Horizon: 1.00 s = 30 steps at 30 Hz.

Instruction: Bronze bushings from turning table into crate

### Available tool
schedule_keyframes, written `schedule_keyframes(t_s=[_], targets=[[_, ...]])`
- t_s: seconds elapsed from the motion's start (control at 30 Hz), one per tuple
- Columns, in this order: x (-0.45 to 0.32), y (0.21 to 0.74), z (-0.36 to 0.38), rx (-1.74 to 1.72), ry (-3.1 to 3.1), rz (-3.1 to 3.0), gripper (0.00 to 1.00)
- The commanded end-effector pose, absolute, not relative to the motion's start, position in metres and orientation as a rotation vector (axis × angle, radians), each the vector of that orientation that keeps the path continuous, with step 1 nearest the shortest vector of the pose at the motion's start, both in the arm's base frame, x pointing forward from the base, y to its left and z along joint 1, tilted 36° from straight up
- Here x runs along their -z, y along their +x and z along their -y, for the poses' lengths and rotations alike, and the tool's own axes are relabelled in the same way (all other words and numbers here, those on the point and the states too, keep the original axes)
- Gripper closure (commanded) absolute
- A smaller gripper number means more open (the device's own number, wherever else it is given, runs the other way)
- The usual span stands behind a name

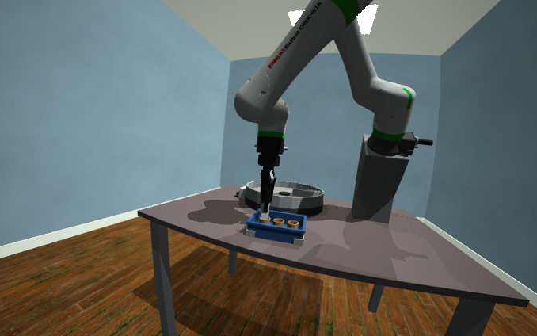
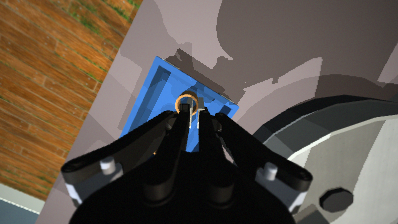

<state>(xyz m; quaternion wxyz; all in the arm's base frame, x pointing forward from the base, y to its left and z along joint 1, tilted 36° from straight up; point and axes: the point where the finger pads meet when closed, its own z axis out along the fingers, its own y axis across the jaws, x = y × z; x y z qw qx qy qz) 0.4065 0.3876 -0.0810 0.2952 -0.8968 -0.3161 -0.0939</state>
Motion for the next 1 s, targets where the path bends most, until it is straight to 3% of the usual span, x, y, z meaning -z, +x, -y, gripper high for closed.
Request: schedule_keyframes(t_s=[0.0,0.77,0.8,0.97], targets=[[0.0809,0.4067,-0.3875,0.250,-2.386,0.841,1.00],[0.0809,0.4067,-0.3875,0.250,-2.386,0.841,1.00],[0.0809,0.4067,-0.3875,0.250,-2.386,0.841,0.90],[0.0809,0.4067,-0.3875,0.250,-2.386,0.841,0.90]])
